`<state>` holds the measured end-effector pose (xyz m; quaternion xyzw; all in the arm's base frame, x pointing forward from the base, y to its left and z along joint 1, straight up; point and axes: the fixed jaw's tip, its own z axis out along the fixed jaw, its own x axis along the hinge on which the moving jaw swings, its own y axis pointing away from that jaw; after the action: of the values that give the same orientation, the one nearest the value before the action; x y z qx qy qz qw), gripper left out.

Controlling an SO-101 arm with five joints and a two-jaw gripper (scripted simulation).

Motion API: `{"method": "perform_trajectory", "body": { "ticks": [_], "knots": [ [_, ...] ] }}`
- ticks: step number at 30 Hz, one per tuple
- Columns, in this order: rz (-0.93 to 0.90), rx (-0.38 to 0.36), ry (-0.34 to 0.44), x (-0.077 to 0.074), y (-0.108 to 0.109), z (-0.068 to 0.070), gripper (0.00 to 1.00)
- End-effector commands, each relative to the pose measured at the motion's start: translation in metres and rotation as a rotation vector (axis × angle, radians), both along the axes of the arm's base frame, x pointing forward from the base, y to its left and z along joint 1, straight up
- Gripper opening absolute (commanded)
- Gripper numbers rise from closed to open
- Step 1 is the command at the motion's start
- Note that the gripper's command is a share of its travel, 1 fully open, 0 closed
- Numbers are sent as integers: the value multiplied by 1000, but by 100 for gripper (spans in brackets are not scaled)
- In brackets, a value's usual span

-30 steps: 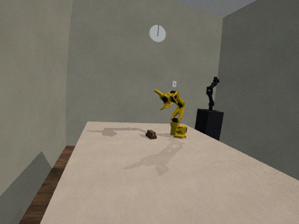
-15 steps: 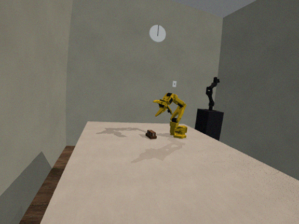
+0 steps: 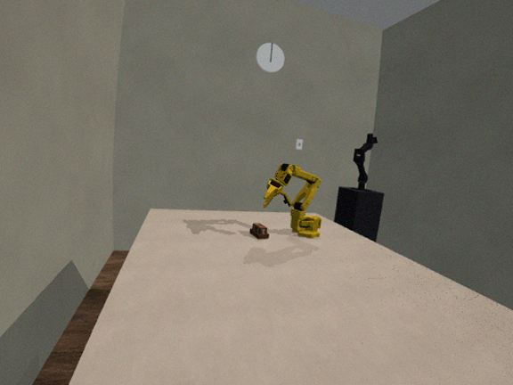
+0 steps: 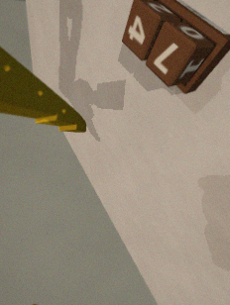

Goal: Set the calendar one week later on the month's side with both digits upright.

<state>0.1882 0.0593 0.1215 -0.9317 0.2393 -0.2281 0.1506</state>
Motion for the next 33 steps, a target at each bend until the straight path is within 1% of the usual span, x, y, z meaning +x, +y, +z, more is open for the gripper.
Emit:
{"method": "perform_trajectory", "body": {
  "ticks": [1,8,16,18,25,33],
  "knots": [
    [49,-47,-7,1,-6,0,48],
    [205,-186,58,-7,-23,-13,43],
    [372,-296,132,-16,-37,-25,39],
    [372,-296,132,-16,-37,-25,39],
    [497,-356,187,-23,-46,-33,36],
    [610,-395,235,-30,-54,-39,33]
  ]
}}
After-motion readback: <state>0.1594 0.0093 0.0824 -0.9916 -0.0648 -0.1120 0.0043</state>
